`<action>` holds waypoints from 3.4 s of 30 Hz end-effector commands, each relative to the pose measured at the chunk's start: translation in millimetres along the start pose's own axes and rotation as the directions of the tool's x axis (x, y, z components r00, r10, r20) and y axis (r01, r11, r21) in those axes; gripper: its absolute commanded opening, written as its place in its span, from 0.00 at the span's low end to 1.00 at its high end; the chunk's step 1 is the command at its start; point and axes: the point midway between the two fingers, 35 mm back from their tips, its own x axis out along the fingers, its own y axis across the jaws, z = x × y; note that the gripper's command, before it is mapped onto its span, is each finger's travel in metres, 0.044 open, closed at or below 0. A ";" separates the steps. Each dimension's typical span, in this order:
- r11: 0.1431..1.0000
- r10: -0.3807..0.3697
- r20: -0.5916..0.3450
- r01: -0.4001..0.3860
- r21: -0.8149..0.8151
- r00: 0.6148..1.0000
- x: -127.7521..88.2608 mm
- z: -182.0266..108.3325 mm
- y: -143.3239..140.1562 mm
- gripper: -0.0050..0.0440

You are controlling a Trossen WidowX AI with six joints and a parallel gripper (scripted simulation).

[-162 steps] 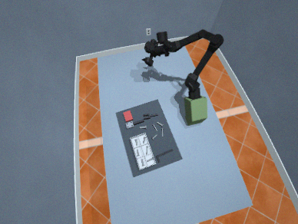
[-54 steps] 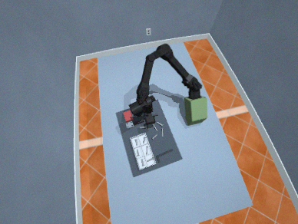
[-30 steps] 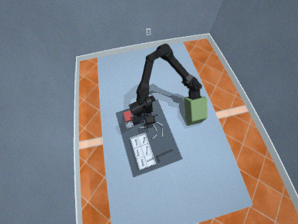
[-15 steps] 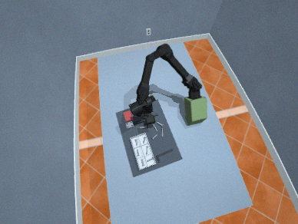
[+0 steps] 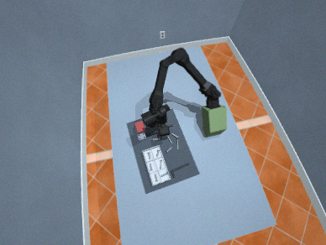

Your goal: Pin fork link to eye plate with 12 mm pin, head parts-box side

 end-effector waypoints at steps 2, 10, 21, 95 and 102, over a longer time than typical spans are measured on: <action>1.000 0.009 0.016 -0.009 0.011 1.000 -5.2 5.8 0.6 0.61; 1.000 0.009 0.015 -0.009 0.011 1.000 -5.2 5.8 0.6 0.61; 1.000 0.009 0.015 -0.009 0.011 1.000 -5.3 5.9 0.7 0.61; 1.000 0.001 0.011 -0.001 0.006 1.000 39.1 3.3 -0.9 0.61; 1.000 0.001 0.010 -0.001 0.005 1.000 39.1 3.2 -0.9 0.61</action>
